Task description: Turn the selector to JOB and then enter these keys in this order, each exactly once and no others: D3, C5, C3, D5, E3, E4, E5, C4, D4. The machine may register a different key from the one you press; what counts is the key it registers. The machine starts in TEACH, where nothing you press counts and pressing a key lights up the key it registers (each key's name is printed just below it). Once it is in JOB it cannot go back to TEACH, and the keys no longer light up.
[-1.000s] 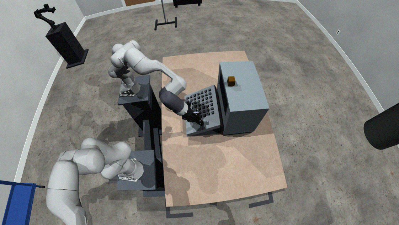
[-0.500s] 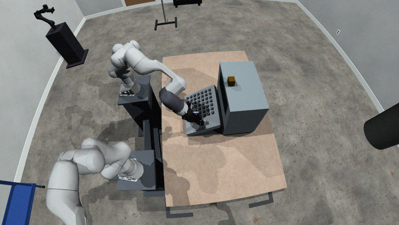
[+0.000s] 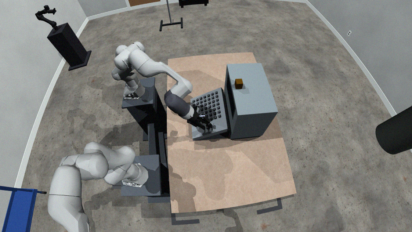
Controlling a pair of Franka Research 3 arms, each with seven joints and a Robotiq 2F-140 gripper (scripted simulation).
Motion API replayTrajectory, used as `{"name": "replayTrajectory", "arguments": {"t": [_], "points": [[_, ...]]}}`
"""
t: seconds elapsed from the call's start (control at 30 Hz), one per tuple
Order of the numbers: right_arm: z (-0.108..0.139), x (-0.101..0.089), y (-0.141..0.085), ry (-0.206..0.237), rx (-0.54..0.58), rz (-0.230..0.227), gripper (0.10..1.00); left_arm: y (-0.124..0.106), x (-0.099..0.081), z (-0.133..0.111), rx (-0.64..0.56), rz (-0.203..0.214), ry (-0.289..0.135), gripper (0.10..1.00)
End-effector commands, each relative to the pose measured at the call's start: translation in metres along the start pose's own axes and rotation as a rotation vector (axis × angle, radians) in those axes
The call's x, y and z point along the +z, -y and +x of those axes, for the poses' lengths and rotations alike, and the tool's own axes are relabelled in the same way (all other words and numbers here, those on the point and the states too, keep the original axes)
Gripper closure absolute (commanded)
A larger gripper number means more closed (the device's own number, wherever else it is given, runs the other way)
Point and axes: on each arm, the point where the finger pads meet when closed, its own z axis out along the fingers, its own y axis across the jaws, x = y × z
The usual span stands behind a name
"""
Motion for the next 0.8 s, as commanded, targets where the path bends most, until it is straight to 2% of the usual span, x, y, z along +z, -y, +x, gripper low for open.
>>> {"name": "replayTrajectory", "arguments": {"t": [0.0,0.77], "points": [[0.0005,0.0002,0.0010,0.000,-0.004,0.002,0.098,-0.0007,0.0000,0.0001,0.013,-0.001,-0.002,0.699],[0.0005,0.0002,0.0010,0.000,-0.004,0.002,0.098,-0.0007,-0.0027,0.0001,0.013,-0.001,-0.002,0.699]]}}
